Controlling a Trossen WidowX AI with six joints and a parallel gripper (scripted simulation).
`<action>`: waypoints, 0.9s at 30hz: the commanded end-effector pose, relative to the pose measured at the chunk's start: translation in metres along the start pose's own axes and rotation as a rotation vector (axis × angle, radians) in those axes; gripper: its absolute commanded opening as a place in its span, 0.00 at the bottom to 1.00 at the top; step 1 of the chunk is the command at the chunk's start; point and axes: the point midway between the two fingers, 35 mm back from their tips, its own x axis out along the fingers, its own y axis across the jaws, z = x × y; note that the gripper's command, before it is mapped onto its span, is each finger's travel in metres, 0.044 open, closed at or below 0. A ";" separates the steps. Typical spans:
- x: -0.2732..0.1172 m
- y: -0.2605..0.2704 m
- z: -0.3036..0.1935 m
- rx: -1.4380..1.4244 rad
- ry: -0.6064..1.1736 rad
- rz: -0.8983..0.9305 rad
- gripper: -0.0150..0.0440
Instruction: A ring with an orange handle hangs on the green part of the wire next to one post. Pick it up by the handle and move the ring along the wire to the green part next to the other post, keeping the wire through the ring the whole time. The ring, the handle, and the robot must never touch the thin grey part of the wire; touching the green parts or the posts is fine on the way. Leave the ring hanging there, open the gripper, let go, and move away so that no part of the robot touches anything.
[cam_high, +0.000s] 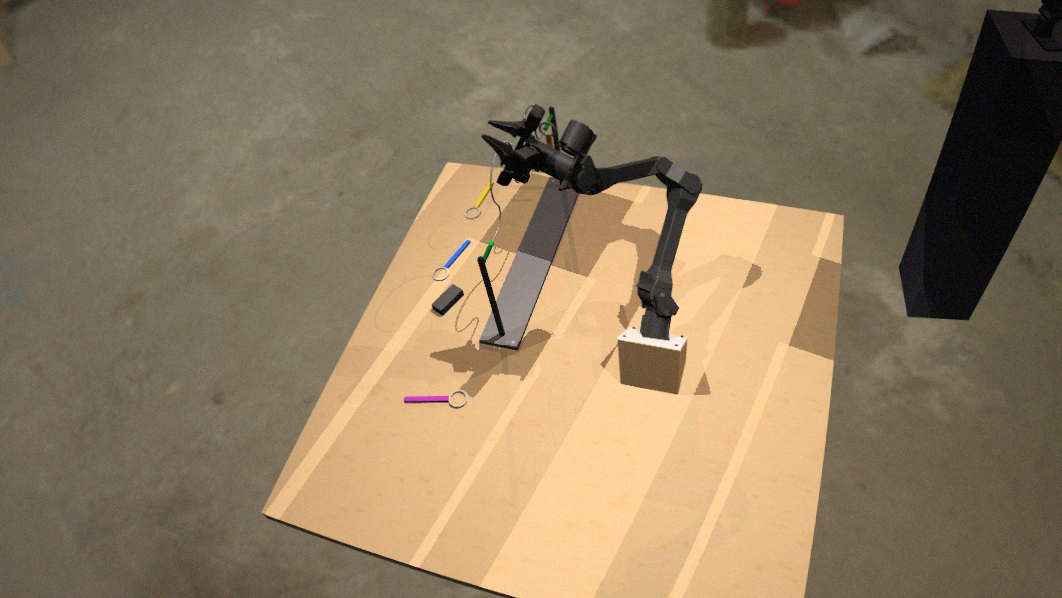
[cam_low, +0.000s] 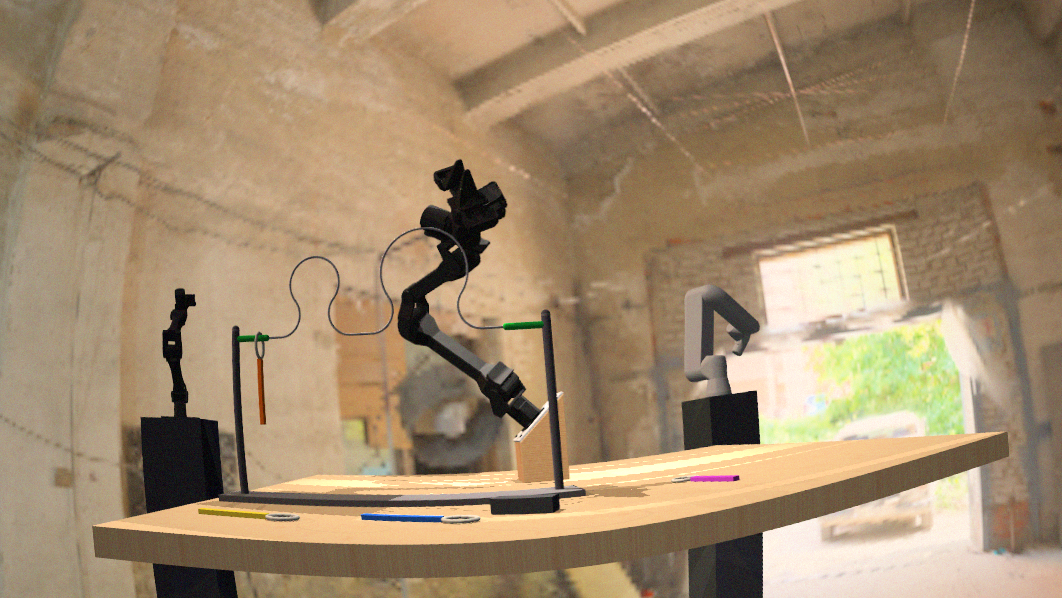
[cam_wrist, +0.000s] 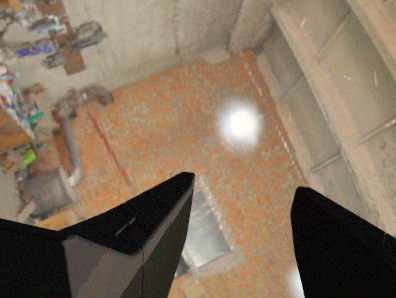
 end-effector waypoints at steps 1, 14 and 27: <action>0.009 0.001 -0.049 0.015 0.063 -0.001 0.53; 0.007 0.004 -0.190 0.022 0.268 -0.008 0.53; -0.035 -0.004 -0.321 -0.014 0.469 -0.027 0.53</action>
